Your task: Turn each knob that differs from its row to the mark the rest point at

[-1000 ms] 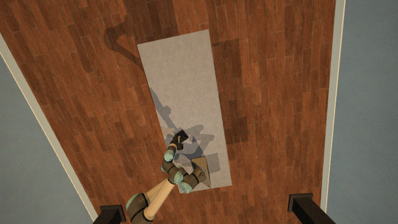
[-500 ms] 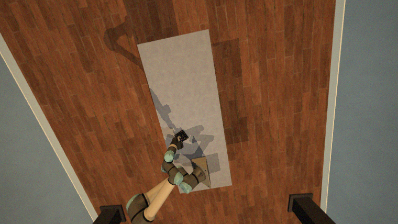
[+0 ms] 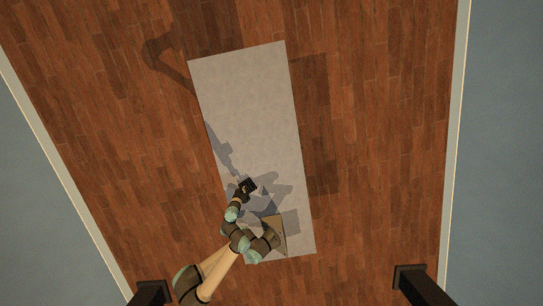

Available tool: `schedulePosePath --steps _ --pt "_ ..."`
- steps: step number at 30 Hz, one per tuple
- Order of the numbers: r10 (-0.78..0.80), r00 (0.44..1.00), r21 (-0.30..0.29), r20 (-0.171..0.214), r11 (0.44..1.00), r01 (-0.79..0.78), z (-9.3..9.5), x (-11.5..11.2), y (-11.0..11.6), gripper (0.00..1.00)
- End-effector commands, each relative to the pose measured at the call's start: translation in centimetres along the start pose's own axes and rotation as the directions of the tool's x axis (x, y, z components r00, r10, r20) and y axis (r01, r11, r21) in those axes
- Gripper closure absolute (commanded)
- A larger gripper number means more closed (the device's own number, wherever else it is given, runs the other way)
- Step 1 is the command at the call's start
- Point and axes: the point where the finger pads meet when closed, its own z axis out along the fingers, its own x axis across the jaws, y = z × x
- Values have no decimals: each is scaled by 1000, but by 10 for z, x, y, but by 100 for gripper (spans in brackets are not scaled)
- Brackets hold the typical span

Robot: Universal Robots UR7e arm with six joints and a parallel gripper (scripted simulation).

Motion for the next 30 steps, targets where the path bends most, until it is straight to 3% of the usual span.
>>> schedulePosePath --steps 1,30 --pt "-74 997 -3 1 997 74 0 0 0 70" --pt "-183 983 -3 1 983 183 0 0 0 70"
